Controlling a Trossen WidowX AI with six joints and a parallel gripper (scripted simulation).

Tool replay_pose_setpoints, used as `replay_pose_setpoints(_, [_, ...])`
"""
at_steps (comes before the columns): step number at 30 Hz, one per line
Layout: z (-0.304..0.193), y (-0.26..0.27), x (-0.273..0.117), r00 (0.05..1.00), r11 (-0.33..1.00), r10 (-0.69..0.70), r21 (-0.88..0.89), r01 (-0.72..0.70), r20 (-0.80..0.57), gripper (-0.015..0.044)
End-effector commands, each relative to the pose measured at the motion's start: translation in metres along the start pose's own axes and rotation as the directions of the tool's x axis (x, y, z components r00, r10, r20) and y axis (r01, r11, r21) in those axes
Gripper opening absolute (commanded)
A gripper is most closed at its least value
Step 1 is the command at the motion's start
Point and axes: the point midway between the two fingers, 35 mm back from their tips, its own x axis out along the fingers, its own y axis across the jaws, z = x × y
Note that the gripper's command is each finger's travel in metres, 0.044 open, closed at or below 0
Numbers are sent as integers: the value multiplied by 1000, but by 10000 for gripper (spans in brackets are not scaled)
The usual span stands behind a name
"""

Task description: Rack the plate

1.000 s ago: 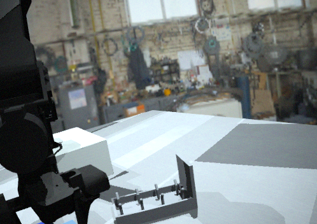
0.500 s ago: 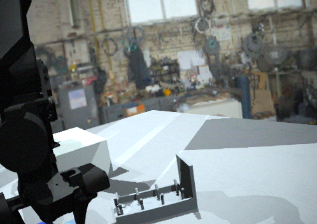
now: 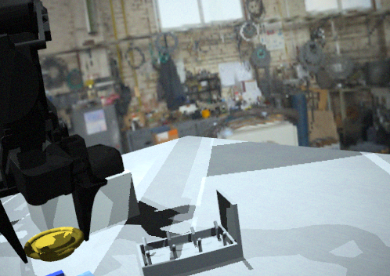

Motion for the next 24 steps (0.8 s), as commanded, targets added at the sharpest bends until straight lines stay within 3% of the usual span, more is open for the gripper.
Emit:
replay_pose_setpoints(1, [1, 0, -28, 1000, 1000, -1, 5, 1, 8, 0])
replay_pose_setpoints(14, [1, 0, -88, 1000, 1000, -1, 5, 1, 8, 0])
replay_pose_setpoints(19, [1, 1, -93, 1000, 1000, -1, 10, 1, 8, 0])
replay_pose_setpoints(24, [-10, 34, -94, 1000, 989, 2, 148, -3, 7, 0])
